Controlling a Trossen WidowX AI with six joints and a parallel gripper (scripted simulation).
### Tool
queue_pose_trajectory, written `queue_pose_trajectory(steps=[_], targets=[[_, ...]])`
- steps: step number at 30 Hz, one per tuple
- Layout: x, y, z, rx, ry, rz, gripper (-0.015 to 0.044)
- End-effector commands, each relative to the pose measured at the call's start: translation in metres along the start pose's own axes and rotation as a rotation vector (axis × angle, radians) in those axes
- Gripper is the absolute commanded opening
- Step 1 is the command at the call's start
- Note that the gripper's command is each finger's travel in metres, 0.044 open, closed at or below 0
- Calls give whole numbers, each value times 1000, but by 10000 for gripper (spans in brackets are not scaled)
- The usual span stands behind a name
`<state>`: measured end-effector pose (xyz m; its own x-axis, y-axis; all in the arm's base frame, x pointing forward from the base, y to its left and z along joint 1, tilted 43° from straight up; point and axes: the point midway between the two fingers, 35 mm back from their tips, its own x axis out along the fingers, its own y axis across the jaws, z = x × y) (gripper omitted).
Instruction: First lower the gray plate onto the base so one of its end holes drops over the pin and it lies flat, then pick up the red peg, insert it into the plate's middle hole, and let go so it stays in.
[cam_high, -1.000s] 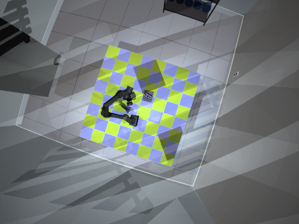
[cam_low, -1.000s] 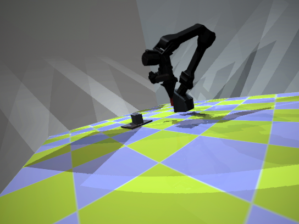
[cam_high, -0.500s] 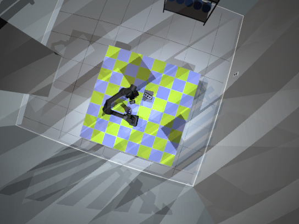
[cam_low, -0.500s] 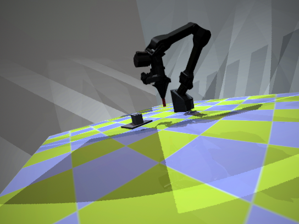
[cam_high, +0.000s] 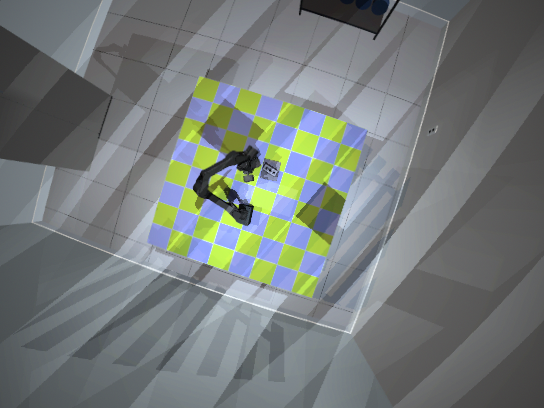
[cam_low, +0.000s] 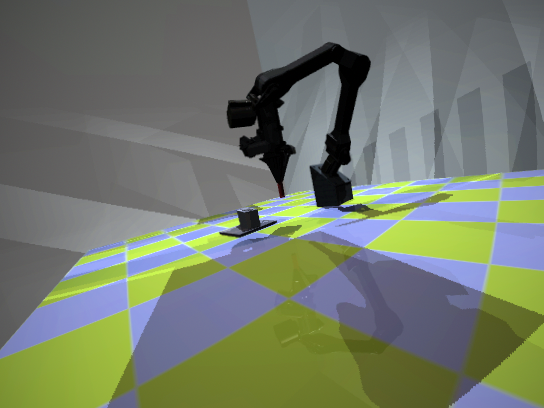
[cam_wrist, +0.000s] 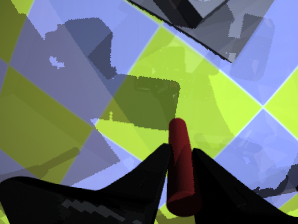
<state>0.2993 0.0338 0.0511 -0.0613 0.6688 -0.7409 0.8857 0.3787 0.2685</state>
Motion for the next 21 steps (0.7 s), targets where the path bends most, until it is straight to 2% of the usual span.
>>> queue_pose_trajectory(steps=[1, 21], targets=[[0, 0, 15, -3, 0, -6, 0], [2, -5, 77, -6, 1, -6, 0]])
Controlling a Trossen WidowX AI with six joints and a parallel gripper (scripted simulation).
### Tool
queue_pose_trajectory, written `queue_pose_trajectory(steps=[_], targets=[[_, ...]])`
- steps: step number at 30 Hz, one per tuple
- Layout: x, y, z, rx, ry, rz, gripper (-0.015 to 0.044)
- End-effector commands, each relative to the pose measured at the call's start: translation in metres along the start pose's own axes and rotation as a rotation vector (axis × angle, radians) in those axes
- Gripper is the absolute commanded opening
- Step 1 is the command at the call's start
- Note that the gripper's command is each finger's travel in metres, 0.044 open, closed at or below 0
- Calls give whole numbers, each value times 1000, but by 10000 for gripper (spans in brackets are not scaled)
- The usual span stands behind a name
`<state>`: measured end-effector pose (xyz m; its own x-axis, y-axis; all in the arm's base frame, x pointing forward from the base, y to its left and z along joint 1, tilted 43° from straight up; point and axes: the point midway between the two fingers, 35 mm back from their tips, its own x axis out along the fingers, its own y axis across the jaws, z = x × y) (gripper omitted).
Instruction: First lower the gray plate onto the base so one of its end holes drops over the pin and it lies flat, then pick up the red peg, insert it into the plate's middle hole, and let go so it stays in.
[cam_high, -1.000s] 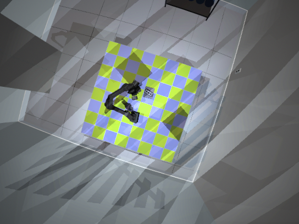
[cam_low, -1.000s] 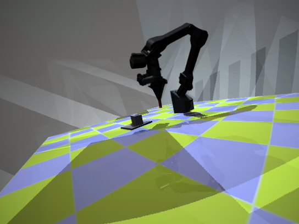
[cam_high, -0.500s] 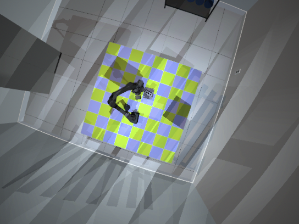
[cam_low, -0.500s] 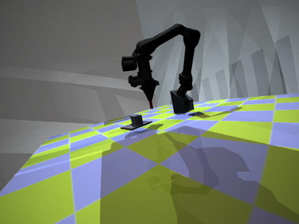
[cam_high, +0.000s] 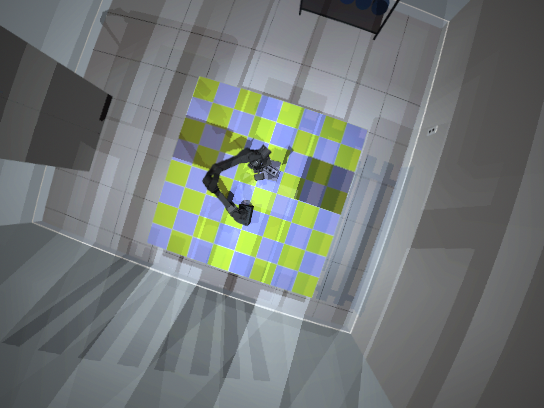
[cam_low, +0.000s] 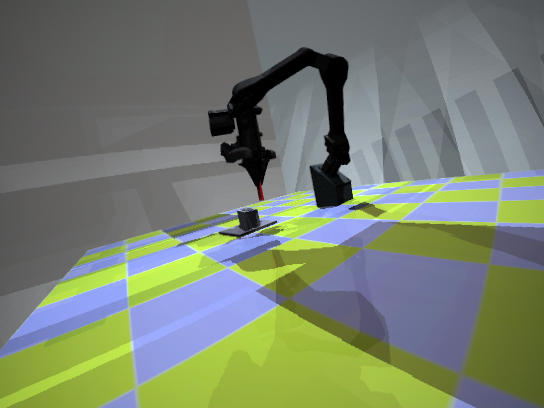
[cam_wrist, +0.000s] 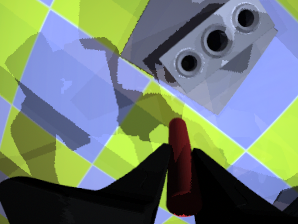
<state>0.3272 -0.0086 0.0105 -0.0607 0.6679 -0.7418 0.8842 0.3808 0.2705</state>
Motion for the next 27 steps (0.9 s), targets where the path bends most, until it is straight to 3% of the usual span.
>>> queue_pose_trajectory(steps=[1, 27], targets=[[2, -4, 15, -3, 3, -6, 0], [9, -25, 72, -8, 11, -2, 0]])
